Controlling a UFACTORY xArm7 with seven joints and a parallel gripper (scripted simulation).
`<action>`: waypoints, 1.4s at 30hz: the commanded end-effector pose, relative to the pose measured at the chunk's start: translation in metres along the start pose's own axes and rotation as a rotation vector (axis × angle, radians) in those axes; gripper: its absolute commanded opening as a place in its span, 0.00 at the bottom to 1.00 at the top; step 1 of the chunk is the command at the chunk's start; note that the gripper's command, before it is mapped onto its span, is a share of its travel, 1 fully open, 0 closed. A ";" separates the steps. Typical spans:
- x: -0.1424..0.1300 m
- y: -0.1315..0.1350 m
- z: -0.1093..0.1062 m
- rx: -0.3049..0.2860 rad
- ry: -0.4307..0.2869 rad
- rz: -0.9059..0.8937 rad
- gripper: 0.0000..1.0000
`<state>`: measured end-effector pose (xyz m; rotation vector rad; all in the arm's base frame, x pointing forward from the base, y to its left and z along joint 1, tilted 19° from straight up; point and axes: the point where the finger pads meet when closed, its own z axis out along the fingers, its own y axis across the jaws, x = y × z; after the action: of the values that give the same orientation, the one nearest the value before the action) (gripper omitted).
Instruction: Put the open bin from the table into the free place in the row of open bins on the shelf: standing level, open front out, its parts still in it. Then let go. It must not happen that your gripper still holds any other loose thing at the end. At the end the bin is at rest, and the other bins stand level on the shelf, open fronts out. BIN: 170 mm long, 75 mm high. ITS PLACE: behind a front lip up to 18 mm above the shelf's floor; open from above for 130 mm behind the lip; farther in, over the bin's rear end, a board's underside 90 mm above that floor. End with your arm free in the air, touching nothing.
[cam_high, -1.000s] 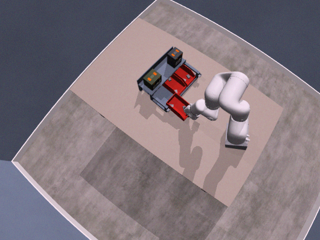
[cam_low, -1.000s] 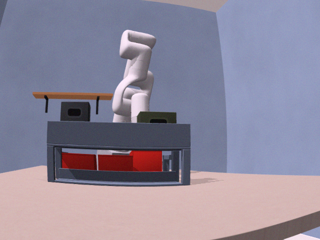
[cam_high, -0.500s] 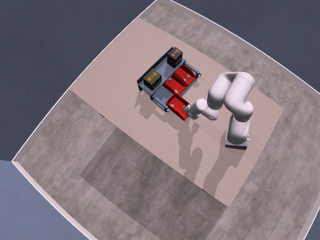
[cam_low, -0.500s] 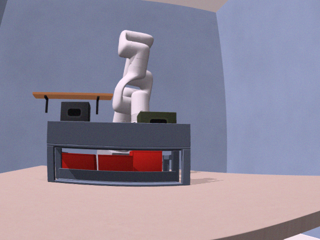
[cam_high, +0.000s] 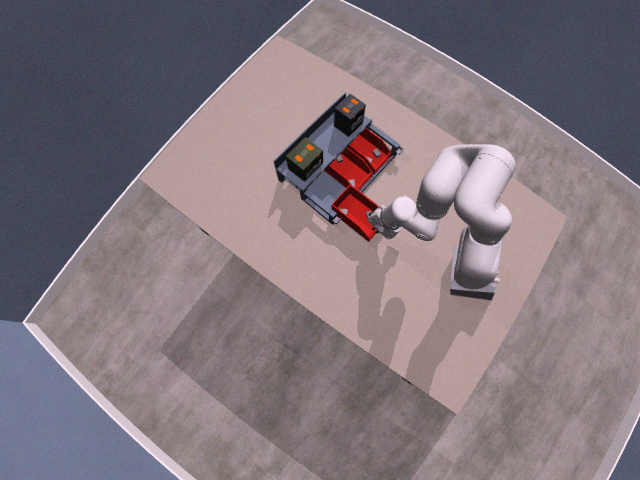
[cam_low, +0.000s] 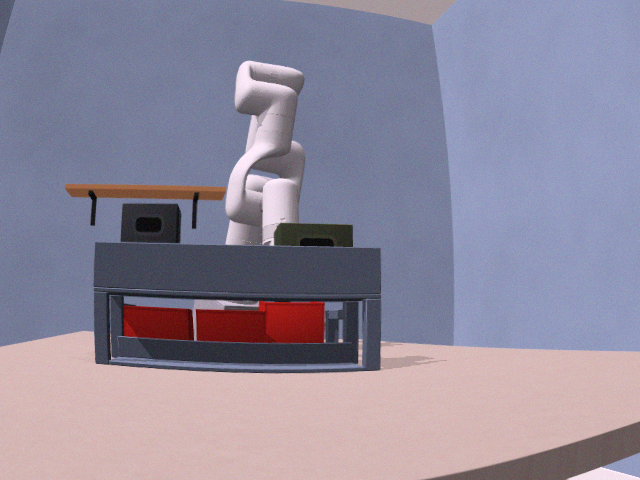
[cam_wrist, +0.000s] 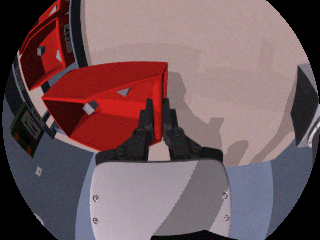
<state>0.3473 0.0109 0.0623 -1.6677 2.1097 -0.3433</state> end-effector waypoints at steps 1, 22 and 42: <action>0.000 -0.002 -0.003 0.002 0.000 0.000 0.00; 0.000 -0.001 0.000 0.002 0.000 0.000 0.00; 0.000 -0.001 0.001 0.002 0.000 0.000 0.00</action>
<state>0.3477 0.0111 0.0613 -1.6678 2.1102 -0.3442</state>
